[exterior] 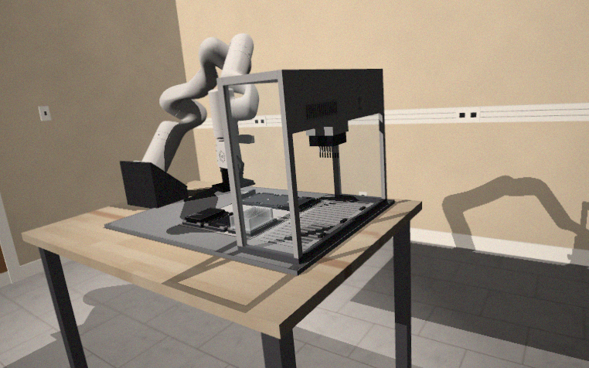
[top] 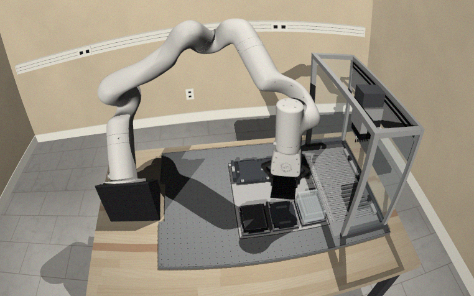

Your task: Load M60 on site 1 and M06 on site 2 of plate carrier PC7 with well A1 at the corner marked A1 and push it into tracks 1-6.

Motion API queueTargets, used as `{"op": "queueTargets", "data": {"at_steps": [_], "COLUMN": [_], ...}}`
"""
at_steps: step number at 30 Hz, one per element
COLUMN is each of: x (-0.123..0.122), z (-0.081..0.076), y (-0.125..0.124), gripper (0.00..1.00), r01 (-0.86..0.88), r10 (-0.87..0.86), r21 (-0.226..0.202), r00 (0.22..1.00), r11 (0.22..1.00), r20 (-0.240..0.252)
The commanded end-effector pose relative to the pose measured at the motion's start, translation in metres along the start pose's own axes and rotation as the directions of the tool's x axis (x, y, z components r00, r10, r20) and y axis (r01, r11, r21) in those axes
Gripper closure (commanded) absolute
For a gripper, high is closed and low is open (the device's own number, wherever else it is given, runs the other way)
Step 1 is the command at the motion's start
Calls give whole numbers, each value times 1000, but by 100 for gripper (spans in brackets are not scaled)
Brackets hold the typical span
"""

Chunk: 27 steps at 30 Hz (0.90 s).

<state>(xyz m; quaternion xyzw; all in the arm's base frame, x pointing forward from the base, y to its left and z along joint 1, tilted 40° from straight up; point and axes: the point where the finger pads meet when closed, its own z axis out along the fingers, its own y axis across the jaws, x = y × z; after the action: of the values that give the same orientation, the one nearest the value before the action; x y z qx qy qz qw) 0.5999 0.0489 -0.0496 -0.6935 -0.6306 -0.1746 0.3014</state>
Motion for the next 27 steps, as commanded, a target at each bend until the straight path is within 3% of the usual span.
{"op": "queueTargets", "data": {"at_steps": [1, 12, 14, 27], "x": [22, 76, 76, 139], "z": [-1, -1, -1, 0], "y": [-5, -18, -18, -34], "gripper": [100, 100, 100, 100], "r01": [-157, -501, -501, -818], "r10": [157, 501, 501, 818], "r21": [1, -2, -2, -6], "r00": [988, 866, 866, 575], "r11": [988, 866, 866, 575], "r20": [9, 8, 8, 7]}}
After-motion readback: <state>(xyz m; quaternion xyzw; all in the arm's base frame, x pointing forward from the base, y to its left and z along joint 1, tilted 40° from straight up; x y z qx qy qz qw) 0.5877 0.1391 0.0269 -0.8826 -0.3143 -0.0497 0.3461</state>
